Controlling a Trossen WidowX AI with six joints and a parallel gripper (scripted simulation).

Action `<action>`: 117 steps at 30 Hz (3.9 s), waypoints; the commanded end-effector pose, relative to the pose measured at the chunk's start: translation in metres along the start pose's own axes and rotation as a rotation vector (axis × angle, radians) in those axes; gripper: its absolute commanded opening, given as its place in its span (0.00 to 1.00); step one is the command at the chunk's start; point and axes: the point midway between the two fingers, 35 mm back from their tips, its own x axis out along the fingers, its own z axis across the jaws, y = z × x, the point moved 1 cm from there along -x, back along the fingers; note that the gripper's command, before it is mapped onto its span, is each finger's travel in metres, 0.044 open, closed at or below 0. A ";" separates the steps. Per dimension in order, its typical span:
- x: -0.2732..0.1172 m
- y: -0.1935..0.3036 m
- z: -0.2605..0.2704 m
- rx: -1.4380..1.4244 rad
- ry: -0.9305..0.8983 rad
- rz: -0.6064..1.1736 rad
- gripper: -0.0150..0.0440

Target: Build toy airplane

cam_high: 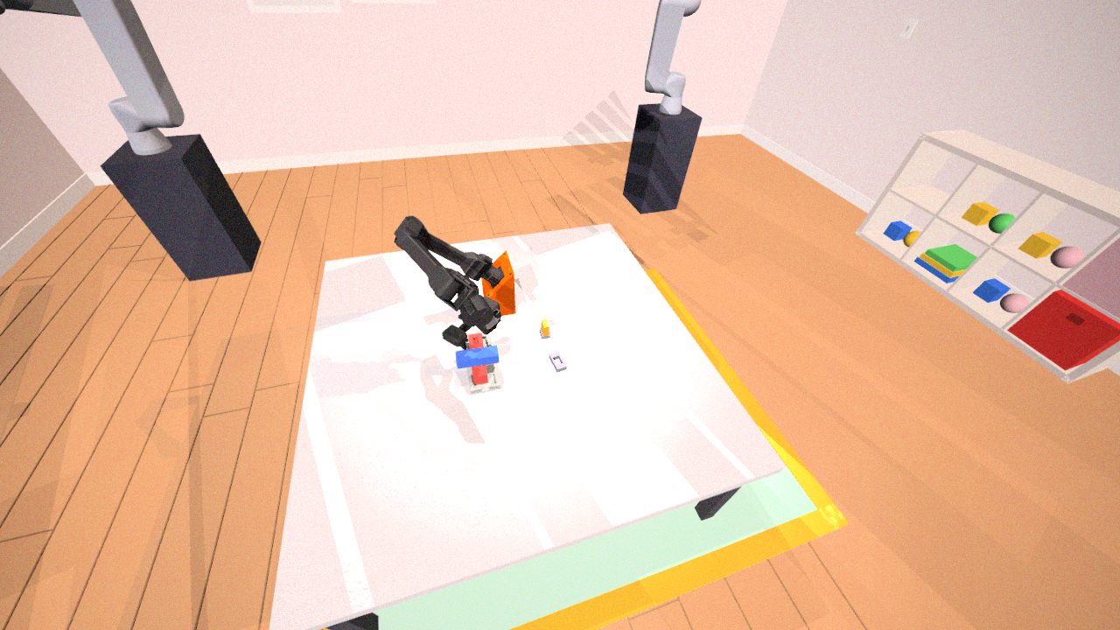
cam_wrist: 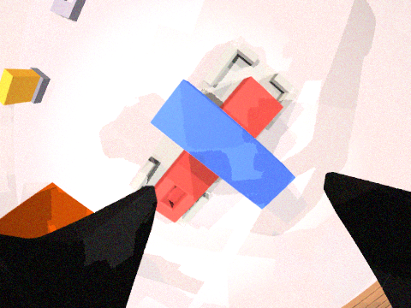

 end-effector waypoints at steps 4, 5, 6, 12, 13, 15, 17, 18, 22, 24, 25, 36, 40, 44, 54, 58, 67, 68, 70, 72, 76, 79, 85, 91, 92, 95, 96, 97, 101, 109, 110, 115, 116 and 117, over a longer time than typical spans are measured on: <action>0.002 -0.001 0.000 0.750 -0.004 0.001 1.00; 0.002 -0.001 0.000 0.750 -0.004 0.001 1.00; 0.002 -0.001 0.000 0.750 -0.004 0.001 1.00; 0.002 -0.001 0.000 0.750 -0.004 0.001 1.00; 0.002 -0.001 0.000 0.750 -0.004 0.001 1.00; 0.002 -0.001 0.000 0.750 -0.004 0.001 1.00; 0.002 -0.001 0.000 0.750 -0.004 0.001 1.00; 0.002 -0.001 0.000 0.750 -0.004 0.001 1.00; -0.001 -0.021 0.020 0.746 -0.020 -0.012 1.00; -0.004 -0.044 0.049 0.741 -0.039 -0.024 1.00; -0.006 -0.054 0.065 0.739 -0.046 -0.027 1.00; -0.003 -0.091 0.244 0.744 -0.029 -0.005 1.00; -0.001 -0.089 0.254 0.747 -0.021 -0.002 1.00; 0.003 -0.090 0.254 0.747 -0.021 -0.002 1.00; 0.058 -0.090 0.255 0.748 -0.018 -0.002 1.00; 0.072 -0.089 0.255 0.748 -0.017 -0.002 1.00; 0.079 -0.090 0.255 0.748 -0.017 -0.003 1.00; 0.081 -0.090 0.255 0.748 -0.017 -0.003 1.00; 0.084 -0.090 0.255 0.748 -0.017 -0.003 1.00; 0.088 -0.091 0.255 0.748 -0.017 -0.003 1.00; 0.094 -0.091 0.255 0.748 -0.017 -0.003 1.00; 0.099 -0.091 0.255 0.748 -0.017 -0.003 1.00; 0.109 -0.091 0.255 0.748 -0.016 -0.003 1.00; 0.118 -0.090 0.255 0.748 -0.015 -0.002 1.00; 0.120 -0.090 0.255 0.748 -0.015 -0.002 1.00; 0.124 -0.089 0.255 0.749 -0.014 -0.002 1.00; 0.125 -0.089 0.255 0.749 -0.014 -0.002 1.00; 0.126 -0.089 0.255 0.749 -0.014 -0.001 1.00; 0.126 -0.089 0.255 0.749 -0.014 -0.001 0.87; 0.126 -0.089 0.255 0.749 -0.014 -0.001 0.51; 0.126 -0.089 0.255 0.749 -0.014 -0.001 0.47; 0.126 -0.089 0.255 0.749 -0.014 -0.001 0.31; 0.126 -0.089 0.255 0.749 -0.014 -0.001 0.30; 0.126 -0.089 0.255 0.749 -0.014 -0.001 0.29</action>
